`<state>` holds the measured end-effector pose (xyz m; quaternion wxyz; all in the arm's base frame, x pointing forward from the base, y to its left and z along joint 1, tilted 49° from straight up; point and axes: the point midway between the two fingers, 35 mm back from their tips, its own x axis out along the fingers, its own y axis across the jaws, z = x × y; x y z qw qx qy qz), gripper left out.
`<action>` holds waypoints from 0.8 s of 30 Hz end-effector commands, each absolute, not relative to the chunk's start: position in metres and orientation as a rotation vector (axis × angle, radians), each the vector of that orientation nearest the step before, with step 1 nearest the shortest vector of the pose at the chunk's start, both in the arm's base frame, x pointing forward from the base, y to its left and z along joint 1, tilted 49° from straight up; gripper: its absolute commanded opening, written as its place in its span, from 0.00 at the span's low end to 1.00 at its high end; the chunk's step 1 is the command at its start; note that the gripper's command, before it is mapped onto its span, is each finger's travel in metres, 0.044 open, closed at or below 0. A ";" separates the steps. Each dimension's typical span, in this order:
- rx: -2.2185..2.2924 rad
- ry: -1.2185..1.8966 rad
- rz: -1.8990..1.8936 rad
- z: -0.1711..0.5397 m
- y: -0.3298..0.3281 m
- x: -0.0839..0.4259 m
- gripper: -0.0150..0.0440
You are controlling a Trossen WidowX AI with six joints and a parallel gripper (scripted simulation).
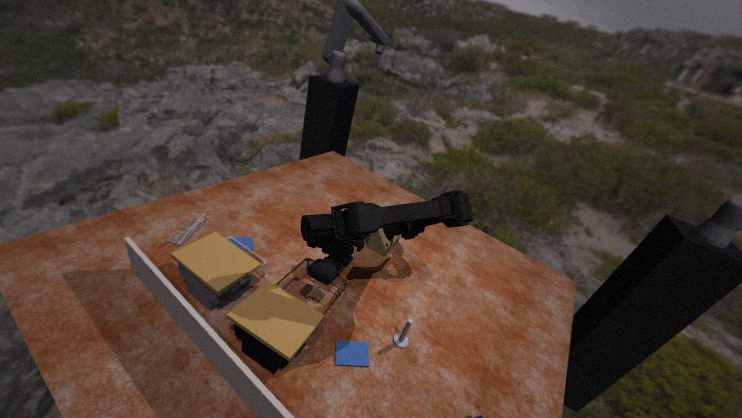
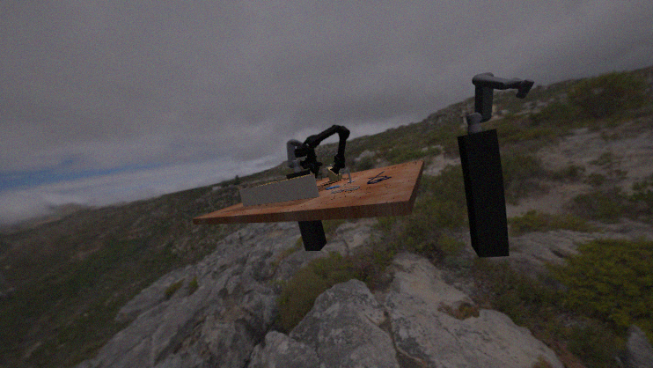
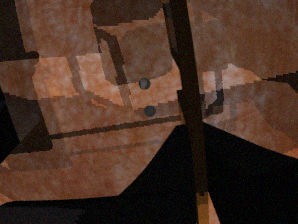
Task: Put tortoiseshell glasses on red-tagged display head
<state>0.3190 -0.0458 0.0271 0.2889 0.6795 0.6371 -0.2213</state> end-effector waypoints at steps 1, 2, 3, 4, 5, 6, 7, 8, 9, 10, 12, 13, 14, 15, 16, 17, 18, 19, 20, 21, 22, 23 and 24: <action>1.819 1.702 -0.591 0.028 -0.045 0.327 0.25; 1.819 1.702 -0.591 0.028 -0.045 0.328 0.25; 1.819 1.702 -0.591 0.028 -0.045 0.330 0.25; 1.819 1.702 -0.591 0.028 -0.045 0.331 0.25; 1.819 1.702 -0.591 0.028 -0.046 0.332 0.25; 1.819 1.702 -0.591 0.029 -0.046 0.334 0.25; 1.819 1.702 -0.591 0.029 -0.046 0.335 0.25; 1.819 1.702 -0.591 0.029 -0.046 0.337 0.25; 1.819 1.702 -0.591 0.029 -0.046 0.338 0.25; 1.819 1.702 -0.591 0.029 -0.046 0.340 0.25; 1.819 1.702 -0.590 0.030 -0.046 0.342 0.25; 1.819 1.702 -0.590 0.030 -0.046 0.344 0.25; 1.819 1.702 -0.590 0.030 -0.046 0.345 0.25; 1.819 1.702 -0.590 0.030 -0.046 0.347 0.25; 1.819 1.702 -0.590 0.030 -0.046 0.348 0.25; 1.819 1.702 -0.590 0.030 -0.046 0.349 0.25; 1.819 1.702 -0.590 0.031 -0.046 0.351 0.25; 1.819 1.702 -0.590 0.031 -0.046 0.352 0.25; 1.819 1.702 -0.590 0.031 -0.046 0.354 0.25; 1.819 1.701 -0.590 0.031 -0.046 0.355 0.25; 1.819 1.701 -0.590 0.032 -0.046 0.357 0.25; 1.819 1.701 -0.590 0.032 -0.046 0.358 0.25; 1.819 1.701 -0.590 0.032 -0.046 0.359 0.25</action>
